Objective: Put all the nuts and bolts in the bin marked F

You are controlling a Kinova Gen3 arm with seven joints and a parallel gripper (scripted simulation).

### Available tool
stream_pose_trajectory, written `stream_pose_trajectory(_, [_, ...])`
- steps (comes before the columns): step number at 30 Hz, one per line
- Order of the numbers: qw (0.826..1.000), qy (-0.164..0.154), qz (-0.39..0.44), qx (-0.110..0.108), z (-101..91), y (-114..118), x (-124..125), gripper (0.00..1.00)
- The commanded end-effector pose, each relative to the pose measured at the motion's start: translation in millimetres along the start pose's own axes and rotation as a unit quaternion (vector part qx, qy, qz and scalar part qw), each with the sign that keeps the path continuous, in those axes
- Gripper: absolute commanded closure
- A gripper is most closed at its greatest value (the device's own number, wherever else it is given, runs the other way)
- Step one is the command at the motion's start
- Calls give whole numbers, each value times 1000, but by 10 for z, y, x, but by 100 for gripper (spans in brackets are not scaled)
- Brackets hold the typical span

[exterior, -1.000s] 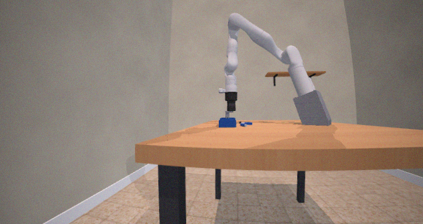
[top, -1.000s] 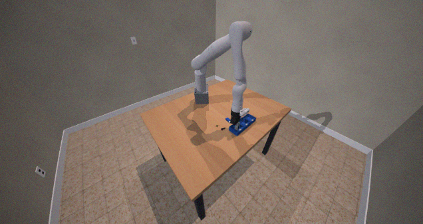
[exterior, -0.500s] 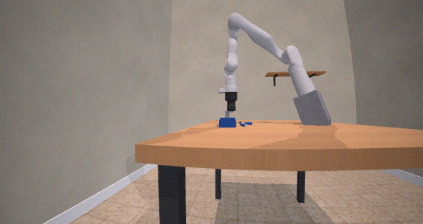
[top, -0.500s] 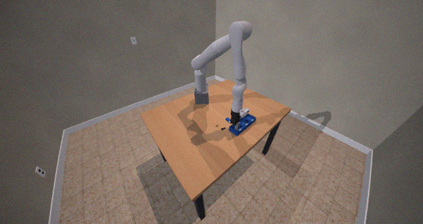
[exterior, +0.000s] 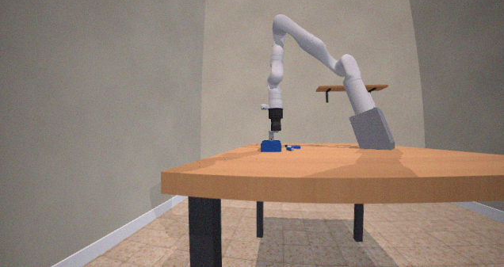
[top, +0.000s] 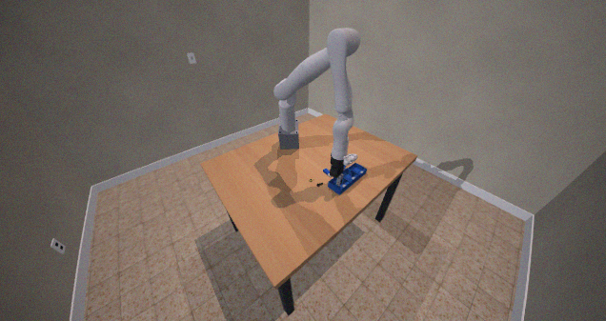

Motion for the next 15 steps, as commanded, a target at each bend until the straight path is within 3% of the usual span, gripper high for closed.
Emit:
stream_pose_trajectory(1, [1000,4,0,1,-39,-7,29,69])
stream_pose_trajectory(15, [1000,4,0,1,-225,-7,28,69])
Point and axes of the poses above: the point where the finger pads meet when closed, its own z axis out along the fingers, its own y axis across the jaws, x = y × z, the point moved 1 cm from there along -z, back along the fingers, and after that the axes turned 3 degrees about z, right-handed, at the moved point
